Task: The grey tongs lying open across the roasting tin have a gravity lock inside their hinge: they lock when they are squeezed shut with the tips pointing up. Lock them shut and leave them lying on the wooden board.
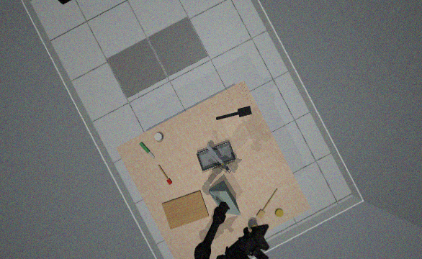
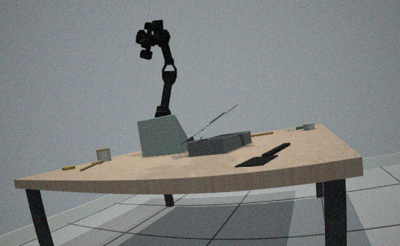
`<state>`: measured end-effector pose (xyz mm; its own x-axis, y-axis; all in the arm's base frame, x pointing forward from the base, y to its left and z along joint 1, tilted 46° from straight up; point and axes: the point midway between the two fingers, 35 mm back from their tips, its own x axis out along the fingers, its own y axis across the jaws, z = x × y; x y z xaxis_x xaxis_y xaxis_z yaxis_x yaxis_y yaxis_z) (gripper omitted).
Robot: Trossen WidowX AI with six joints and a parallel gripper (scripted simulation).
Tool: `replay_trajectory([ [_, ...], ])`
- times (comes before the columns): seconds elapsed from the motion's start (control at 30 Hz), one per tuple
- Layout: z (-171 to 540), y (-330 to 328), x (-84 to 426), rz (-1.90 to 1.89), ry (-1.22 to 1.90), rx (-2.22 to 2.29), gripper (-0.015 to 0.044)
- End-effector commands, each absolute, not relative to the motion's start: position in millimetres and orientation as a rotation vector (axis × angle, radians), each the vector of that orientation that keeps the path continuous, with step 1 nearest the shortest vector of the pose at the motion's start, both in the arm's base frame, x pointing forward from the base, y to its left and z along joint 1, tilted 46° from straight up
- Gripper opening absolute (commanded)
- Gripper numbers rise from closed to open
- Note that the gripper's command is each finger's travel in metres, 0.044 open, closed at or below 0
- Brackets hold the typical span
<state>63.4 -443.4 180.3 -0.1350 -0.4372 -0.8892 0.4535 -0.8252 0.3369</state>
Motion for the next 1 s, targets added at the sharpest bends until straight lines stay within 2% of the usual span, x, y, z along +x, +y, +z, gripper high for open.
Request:
replay_trajectory([
  [0.0, 143.7, -428.1, 127.6, -1.911, 0.138, 1.751, -0.015],
  [0.2, 101.4, -390.1, 204.8, -1.834, 0.289, 2.007, -0.015],
  [0.53, 39.8, -284.6, 310.9, -1.881, 0.681, 2.359, -0.015],
  [0.87, -5.6, -147.2, 375.3, -2.241, 1.125, 2.509, -0.015],
  [0.97, -8.5, -135.8, 378.6, -2.285, 1.158, 2.508, -0.015],
])
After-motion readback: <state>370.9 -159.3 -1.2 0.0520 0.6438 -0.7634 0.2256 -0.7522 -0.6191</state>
